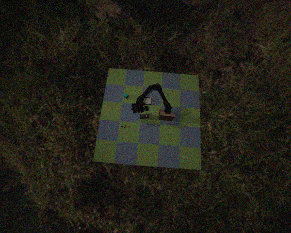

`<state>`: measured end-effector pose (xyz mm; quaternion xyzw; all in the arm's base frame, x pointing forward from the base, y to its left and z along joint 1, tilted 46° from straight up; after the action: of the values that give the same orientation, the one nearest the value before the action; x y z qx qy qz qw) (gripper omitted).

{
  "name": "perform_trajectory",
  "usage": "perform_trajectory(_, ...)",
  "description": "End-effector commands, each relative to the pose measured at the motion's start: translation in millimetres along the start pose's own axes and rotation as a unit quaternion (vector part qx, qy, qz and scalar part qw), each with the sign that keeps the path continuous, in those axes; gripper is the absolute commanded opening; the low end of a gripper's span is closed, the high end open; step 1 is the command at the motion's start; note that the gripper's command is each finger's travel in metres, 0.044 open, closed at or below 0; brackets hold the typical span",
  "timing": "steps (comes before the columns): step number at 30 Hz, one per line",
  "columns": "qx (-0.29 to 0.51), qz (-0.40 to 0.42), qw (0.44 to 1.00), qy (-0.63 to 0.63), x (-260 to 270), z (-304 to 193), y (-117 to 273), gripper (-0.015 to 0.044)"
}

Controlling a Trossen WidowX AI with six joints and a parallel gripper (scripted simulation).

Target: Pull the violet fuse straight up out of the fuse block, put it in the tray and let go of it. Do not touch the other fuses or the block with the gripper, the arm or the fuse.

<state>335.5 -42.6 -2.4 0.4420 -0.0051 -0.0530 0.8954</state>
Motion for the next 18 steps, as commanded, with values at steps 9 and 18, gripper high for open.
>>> perform_trajectory(9,-0.070,-0.002,0.995,-0.068,-27.8,-42.0,-3.2,0.0061)
perform_trajectory(18,-0.070,-0.002,0.995,-0.068,-27.6,-41.3,-8.4,0.0061)
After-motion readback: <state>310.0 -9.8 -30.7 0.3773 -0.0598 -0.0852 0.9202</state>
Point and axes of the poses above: the point midway between the two fingers, 35 mm back from their tips, its own y axis back along the fingers, its own x axis across the jaws, z = x × y, the point moved 2 cm from there along y, back along the fingers, and after that the axes turned 13 degrees about -y, right-handed, at the moved point
